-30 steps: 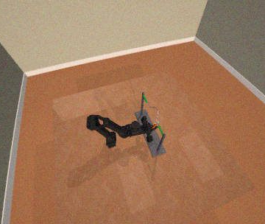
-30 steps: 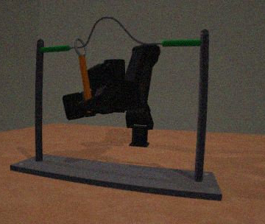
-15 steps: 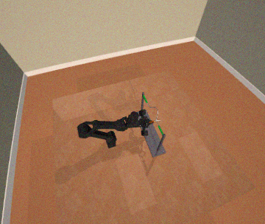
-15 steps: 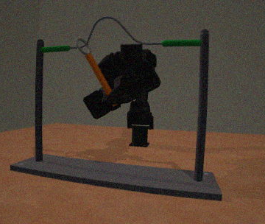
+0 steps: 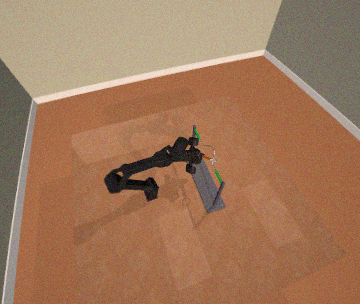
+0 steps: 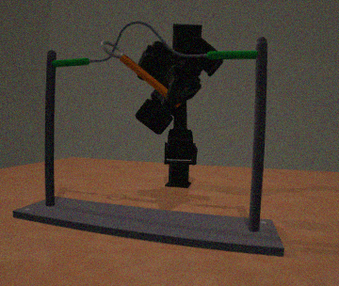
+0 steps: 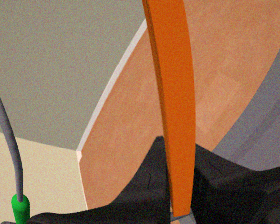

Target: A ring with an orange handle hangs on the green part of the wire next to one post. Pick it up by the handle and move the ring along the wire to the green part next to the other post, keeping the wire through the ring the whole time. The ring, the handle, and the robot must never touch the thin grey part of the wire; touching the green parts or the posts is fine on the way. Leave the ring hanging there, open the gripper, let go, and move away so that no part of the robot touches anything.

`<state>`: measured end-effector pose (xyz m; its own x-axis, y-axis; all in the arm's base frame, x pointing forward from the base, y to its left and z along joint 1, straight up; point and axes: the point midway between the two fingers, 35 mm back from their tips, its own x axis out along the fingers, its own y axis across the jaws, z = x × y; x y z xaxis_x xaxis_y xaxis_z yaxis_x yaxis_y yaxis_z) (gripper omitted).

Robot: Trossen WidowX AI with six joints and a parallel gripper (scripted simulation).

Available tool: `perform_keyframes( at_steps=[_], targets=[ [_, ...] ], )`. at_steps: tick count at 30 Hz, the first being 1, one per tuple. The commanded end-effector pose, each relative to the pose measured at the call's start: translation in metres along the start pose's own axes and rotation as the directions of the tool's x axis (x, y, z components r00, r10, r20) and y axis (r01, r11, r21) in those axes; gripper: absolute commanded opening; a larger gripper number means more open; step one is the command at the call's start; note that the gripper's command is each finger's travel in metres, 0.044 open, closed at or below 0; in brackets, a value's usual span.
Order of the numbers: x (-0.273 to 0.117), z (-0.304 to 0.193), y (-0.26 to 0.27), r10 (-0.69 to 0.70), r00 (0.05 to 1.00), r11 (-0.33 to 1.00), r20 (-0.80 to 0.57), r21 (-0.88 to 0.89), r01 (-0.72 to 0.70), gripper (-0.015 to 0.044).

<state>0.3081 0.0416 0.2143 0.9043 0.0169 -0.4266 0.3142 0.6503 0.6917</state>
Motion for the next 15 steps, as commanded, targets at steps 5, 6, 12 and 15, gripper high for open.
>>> perform_keyframes(
  at_steps=[5,6,12,15],
  targets=[
    [-0.002,0.001,0.017,-0.010,1.000,0.996,-0.004,0.084,0.010,-0.0150],
    [-0.002,0.002,0.020,-0.010,1.000,0.996,-0.003,0.090,0.010,-0.0150],
    [-0.001,0.002,0.026,-0.011,1.000,0.996,-0.002,0.089,0.011,-0.0150],
    [-0.001,0.003,0.027,-0.012,1.000,0.997,-0.001,0.078,0.012,-0.0150]
  ],
)
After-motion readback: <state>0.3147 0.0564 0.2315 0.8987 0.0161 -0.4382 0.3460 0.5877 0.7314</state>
